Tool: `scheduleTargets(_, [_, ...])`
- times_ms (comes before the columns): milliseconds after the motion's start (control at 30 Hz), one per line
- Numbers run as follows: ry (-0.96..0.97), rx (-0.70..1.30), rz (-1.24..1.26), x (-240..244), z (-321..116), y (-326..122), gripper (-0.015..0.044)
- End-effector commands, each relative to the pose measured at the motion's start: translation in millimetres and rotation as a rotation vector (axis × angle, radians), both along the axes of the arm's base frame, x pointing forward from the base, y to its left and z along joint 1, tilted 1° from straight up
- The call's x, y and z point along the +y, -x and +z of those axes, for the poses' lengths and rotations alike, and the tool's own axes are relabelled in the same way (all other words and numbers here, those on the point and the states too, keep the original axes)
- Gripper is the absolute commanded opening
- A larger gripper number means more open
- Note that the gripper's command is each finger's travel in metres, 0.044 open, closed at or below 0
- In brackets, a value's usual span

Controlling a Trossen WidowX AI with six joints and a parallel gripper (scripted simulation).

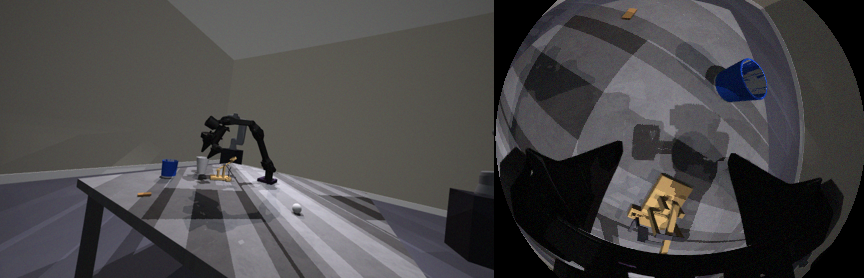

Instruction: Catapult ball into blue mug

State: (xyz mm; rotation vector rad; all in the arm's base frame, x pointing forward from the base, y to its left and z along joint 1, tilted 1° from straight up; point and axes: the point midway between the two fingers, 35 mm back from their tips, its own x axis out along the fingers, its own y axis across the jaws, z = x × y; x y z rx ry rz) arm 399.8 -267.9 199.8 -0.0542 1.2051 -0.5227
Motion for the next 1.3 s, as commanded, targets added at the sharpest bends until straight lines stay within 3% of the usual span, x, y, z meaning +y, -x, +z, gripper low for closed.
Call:
scheduleTargets(0, [-0.005, -0.129, -0.088, -26.0, 16.7, -6.6, 0.044])
scheduleTargets(700, [0.023, -0.705, -0.388, -125.1, 82.0, 10.1, 0.044])
scheduleTargets(1267, [0.025, -0.723, -0.395, -127.4, 83.7, 11.9, 0.044])
